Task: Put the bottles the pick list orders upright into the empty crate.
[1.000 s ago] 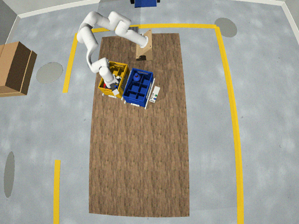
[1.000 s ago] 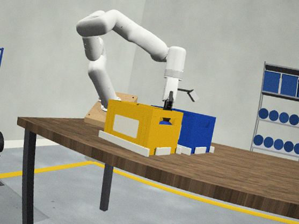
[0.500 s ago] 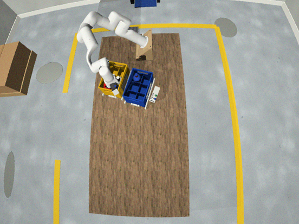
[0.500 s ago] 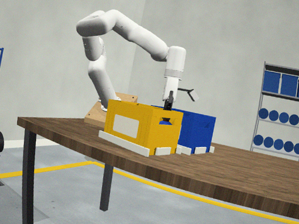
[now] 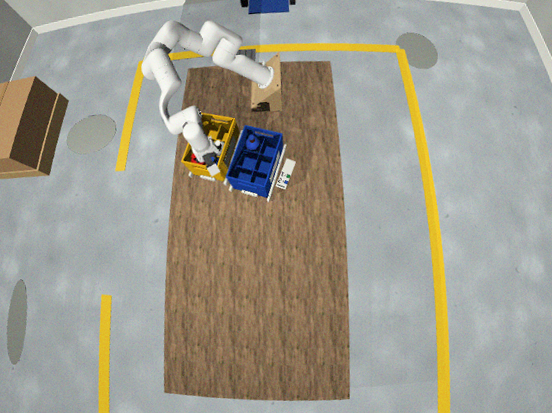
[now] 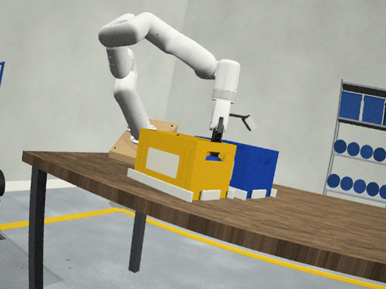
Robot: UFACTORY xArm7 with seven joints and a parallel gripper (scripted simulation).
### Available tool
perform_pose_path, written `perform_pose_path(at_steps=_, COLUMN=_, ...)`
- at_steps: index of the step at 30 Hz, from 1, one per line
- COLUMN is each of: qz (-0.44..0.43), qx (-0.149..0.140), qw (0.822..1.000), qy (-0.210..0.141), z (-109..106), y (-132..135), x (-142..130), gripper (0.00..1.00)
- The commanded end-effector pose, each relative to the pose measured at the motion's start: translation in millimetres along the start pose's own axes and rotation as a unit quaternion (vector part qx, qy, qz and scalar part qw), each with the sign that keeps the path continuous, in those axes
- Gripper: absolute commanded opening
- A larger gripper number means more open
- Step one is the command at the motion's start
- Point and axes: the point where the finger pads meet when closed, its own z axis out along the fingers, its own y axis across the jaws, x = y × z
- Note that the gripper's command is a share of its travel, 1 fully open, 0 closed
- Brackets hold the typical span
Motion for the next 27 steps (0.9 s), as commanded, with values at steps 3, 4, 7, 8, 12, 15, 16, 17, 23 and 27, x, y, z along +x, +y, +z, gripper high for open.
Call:
perform_pose_path(at_steps=3, qz=0.0, qx=-0.001, qw=1.0, qy=0.003, z=-2.6, y=0.3, x=2.1, gripper=0.0)
perform_pose_path(at_steps=4, qz=0.0, qx=-0.001, qw=1.0, qy=0.003, z=-2.6, y=0.3, x=2.1, gripper=0.0)
perform_pose_path(at_steps=7, qz=0.0, qx=-0.001, qw=1.0, qy=0.003, z=-2.7, y=0.3, x=2.1, gripper=0.0)
perform_pose_path(at_steps=8, qz=0.0, qx=-0.001, qw=1.0, qy=0.003, z=-2.7, y=0.3, x=2.1, gripper=0.0)
perform_pose_path(at_steps=12, qz=0.0, qx=-0.001, qw=1.0, qy=0.003, z=-2.6, y=0.2, x=2.1, gripper=0.0)
perform_pose_path(at_steps=15, qz=0.0, qx=-0.001, qw=1.0, qy=0.003, z=-2.6, y=0.2, x=2.1, gripper=0.0)
perform_pose_path(at_steps=16, qz=0.0, qx=-0.001, qw=1.0, qy=0.003, z=-2.7, y=0.3, x=2.1, gripper=0.0)
perform_pose_path(at_steps=17, qz=0.0, qx=-0.001, qw=1.0, qy=0.003, z=-2.7, y=0.3, x=2.1, gripper=0.0)
perform_pose_path(at_steps=23, qz=0.0, qx=-0.001, qw=1.0, qy=0.003, z=-2.6, y=0.2, x=2.1, gripper=0.0)
perform_pose_path(at_steps=27, qz=0.0, qx=-0.001, qw=1.0, qy=0.003, z=-7.7, y=0.2, x=2.1, gripper=0.0)
